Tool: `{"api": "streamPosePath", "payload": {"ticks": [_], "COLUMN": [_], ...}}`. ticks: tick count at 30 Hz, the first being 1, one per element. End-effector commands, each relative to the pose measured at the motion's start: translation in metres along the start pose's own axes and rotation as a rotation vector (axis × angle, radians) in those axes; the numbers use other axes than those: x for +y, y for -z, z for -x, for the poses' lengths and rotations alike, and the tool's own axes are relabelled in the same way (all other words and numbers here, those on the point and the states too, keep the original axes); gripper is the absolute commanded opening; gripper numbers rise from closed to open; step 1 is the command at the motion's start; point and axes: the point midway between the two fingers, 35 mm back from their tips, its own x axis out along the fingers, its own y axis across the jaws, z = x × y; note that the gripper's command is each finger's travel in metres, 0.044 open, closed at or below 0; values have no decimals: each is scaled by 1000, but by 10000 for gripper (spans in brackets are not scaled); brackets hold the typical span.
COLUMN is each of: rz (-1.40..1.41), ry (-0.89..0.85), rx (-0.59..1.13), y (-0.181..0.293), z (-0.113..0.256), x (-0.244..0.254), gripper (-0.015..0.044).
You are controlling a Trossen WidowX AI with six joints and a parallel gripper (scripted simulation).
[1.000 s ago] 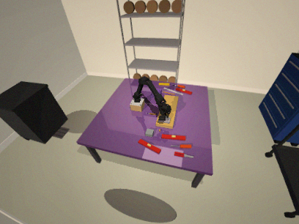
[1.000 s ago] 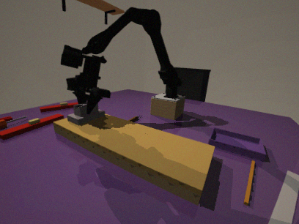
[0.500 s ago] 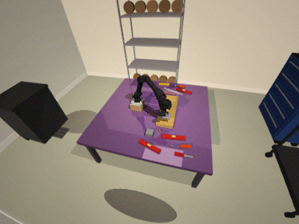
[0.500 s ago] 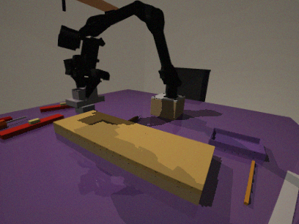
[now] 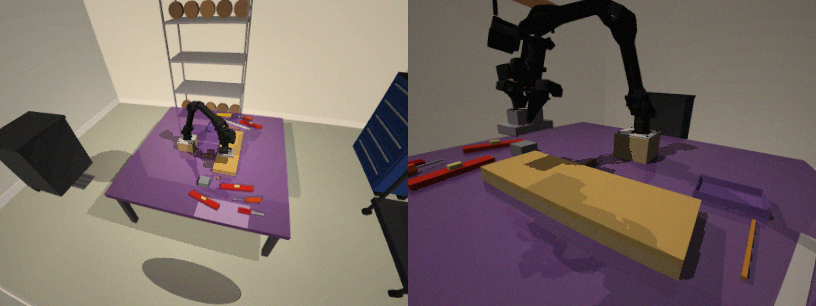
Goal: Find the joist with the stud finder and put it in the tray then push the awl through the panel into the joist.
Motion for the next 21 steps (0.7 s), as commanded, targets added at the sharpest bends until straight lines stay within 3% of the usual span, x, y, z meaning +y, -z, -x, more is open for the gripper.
{"api": "streamPosePath", "payload": {"ticks": [1, 21], "rz": [71, 396], "ry": [-16, -121], "rx": [-9, -13], "y": [-12, -33], "z": [-1, -15], "x": [27, 165], "gripper": [0, 0]}}
